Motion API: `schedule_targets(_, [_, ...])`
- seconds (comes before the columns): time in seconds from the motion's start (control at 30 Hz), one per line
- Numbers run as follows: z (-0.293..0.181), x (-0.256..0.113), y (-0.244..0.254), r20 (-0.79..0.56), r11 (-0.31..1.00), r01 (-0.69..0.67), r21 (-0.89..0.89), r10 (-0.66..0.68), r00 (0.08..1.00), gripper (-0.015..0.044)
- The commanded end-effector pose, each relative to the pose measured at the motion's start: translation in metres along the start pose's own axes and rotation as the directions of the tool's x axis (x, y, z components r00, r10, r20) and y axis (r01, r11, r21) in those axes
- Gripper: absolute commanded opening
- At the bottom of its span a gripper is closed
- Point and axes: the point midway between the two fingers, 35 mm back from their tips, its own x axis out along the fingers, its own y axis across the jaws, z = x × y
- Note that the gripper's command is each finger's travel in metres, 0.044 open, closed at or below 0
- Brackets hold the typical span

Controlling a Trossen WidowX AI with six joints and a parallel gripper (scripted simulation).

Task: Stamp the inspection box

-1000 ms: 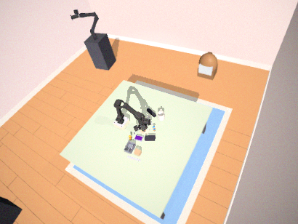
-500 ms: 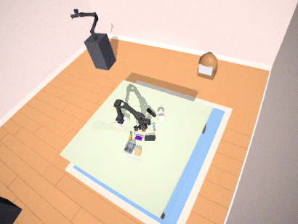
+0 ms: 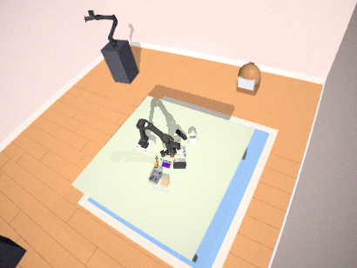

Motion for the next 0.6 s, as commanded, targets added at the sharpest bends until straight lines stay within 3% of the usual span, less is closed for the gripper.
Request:
schedule_targets(0.0, [-0.0008,-0.0010,-0.0006,-0.004,1.000,0.002,-0.002,-0.002,1.000,0.0000])
schedule_targets(0.57, [-0.0006,-0.0102,-0.0006,-0.004,1.000,0.002,-0.002,-0.002,1.000,0.0000])
